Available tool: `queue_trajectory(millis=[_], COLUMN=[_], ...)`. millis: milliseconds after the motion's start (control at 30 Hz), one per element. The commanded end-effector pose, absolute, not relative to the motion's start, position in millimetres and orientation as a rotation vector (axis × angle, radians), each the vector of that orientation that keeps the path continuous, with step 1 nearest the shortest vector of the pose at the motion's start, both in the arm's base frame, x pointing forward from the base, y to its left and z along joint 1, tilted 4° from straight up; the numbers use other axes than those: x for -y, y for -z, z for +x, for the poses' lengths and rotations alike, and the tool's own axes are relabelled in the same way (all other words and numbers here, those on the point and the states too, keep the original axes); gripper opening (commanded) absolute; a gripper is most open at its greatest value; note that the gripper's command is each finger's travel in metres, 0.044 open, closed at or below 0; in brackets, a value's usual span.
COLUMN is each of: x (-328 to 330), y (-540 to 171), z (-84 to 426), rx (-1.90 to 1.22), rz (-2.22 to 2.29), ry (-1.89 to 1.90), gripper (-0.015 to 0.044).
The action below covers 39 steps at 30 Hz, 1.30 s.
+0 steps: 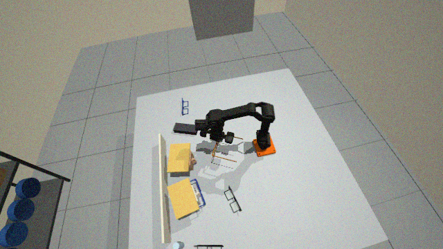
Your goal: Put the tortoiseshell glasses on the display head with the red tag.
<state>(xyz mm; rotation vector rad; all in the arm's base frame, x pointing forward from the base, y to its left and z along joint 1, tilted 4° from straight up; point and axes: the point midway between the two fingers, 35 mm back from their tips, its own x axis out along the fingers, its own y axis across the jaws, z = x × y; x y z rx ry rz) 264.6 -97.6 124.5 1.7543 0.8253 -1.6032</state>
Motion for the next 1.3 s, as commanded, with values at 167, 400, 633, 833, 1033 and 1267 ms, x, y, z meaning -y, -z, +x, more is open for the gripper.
queue_trajectory(millis=[167, 400, 633, 833, 1033, 1267], x=[97.3, 97.2, 97.0, 96.9, 96.7, 96.4], y=[-115.5, -109.6, -103.8, -98.8, -93.8, -87.9], z=[265.4, 266.2, 266.9, 267.3, 267.7, 268.0], rx=[-0.824, -0.824, -0.824, -0.824, -0.824, -0.824], rz=[1.757, 1.757, 1.757, 1.757, 1.757, 1.757], ry=[1.608, 1.608, 1.608, 1.608, 1.608, 1.608], gripper=[0.0, 0.0, 0.0, 0.0, 0.0, 0.0])
